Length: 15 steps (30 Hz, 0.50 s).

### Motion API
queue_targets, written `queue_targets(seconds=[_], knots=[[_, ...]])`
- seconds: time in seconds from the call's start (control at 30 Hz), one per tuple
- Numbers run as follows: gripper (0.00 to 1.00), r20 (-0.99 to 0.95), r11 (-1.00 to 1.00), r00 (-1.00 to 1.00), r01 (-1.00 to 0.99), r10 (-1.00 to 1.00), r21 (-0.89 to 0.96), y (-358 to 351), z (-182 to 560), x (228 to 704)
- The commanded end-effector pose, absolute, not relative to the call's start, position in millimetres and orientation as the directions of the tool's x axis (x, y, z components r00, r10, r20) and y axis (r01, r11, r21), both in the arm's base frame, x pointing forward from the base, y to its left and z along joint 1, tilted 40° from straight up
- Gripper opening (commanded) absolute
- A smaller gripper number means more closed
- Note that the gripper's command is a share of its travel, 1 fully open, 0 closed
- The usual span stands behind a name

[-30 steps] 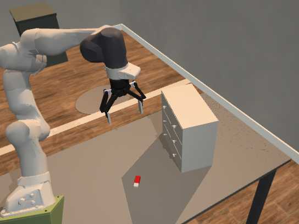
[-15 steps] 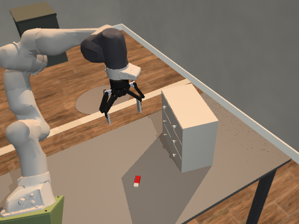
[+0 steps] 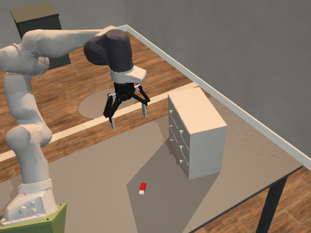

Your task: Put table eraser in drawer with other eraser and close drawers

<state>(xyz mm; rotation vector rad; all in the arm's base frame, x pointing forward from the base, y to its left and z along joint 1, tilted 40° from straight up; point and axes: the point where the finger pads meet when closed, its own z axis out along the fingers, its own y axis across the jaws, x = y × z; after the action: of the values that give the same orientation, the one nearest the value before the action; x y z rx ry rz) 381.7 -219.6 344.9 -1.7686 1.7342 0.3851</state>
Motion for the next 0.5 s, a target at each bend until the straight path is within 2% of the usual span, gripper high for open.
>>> queue_targets(seconds=[0.0, 0.47], knots=[[1.00, -0.607, 0.052, 0.102, -0.972, -0.788, -0.231, -218.9, 345.4, 382.3], [1.00, -0.606, 0.057, 0.096, -0.972, -0.790, -0.228, -219.6, 345.0, 381.7]])
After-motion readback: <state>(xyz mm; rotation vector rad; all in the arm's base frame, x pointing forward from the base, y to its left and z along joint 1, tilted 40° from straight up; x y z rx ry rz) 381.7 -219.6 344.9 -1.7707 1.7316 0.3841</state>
